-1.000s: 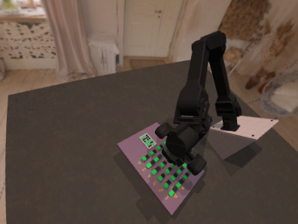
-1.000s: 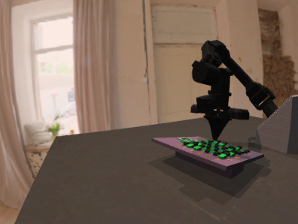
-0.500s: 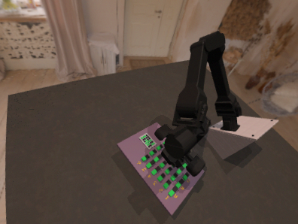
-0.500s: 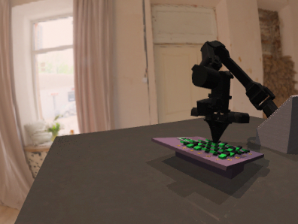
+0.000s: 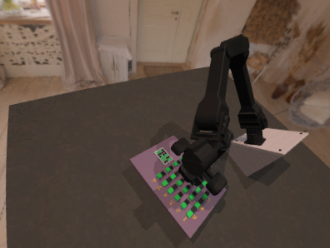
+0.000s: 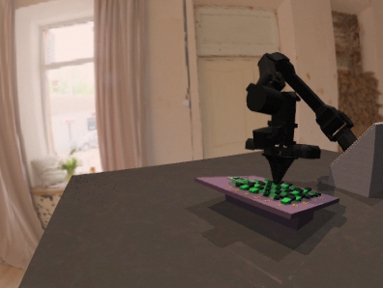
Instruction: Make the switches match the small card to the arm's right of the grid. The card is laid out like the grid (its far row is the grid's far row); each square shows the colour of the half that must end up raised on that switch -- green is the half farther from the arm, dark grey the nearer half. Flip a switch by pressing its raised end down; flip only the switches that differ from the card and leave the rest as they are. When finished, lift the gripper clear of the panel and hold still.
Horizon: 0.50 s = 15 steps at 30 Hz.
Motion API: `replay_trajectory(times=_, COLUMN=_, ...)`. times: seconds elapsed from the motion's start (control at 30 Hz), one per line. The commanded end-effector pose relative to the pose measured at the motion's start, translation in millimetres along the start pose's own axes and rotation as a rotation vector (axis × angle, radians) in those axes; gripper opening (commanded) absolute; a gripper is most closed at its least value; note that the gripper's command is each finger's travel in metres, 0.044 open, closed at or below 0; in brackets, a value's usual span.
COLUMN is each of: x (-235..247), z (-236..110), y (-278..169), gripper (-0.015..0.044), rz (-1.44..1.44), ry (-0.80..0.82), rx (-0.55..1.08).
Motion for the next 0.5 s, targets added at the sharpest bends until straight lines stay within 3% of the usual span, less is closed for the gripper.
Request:
replay_trajectory(times=0.0, x=-0.4, z=0.8, y=0.0, gripper=0.0, rz=-0.004, ry=-0.005, rx=0.0)
replay_trajectory(times=0.47, x=-0.5, z=2.7, y=0.0, gripper=0.0, rz=-0.004, ry=-0.006, rx=0.0)
Point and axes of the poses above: the point midway between the two fingers, 35 mm back from their tips, its own z axis out along the fingers, its own x axis across the jaws, y = z × x, the point moved 2 cm from there along -z, back along the fingers
